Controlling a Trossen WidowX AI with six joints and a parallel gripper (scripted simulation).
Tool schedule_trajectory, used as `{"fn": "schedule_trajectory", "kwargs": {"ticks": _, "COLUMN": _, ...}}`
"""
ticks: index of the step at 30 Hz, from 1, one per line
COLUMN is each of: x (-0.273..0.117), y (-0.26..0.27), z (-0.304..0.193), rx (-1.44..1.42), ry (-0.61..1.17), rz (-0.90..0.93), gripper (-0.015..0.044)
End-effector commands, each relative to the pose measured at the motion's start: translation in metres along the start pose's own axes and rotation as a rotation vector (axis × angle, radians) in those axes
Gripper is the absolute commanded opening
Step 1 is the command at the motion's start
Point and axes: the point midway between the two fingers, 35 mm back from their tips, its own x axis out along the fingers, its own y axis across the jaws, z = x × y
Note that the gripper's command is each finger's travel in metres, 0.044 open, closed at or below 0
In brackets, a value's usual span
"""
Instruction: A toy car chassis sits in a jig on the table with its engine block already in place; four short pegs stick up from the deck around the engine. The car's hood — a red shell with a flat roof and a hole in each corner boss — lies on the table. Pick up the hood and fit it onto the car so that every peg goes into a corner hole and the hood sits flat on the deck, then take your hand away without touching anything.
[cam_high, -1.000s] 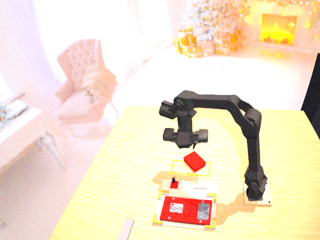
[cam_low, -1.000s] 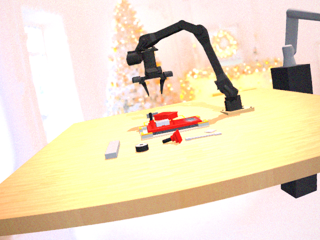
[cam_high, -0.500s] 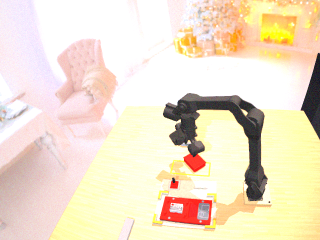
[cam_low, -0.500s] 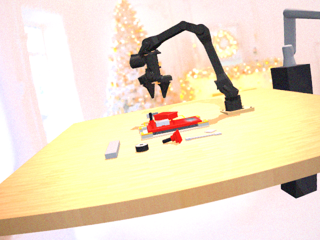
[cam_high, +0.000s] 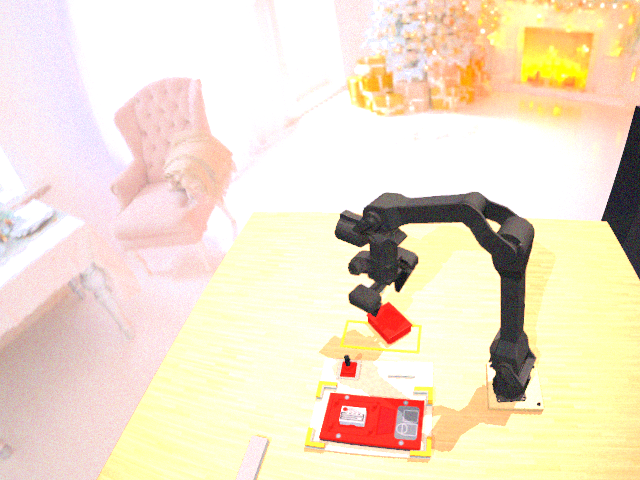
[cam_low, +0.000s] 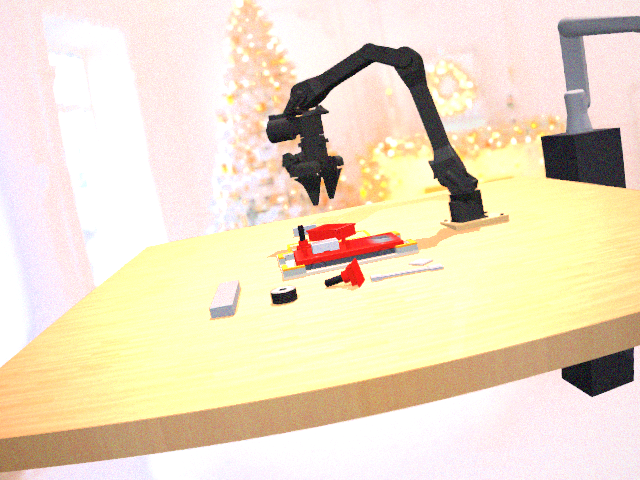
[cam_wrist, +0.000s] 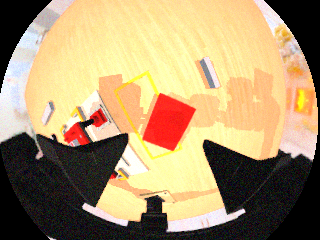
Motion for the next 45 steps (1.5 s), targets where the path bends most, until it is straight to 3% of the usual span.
{"fn": "schedule_trajectory", "kwargs": {"ticks": 1, "x": 0.006, "y": -0.005, "z": -0.004, "rx": 0.308, "ry": 0.001, "rz": 0.002, "gripper": 0.044}}
{"fn": "schedule_trajectory", "kwargs": {"ticks": 45, "x": 0.038, "y": -0.005, "z": -0.003, "rx": 0.308, "ry": 0.001, "rz": 0.002, "gripper": 0.044}}
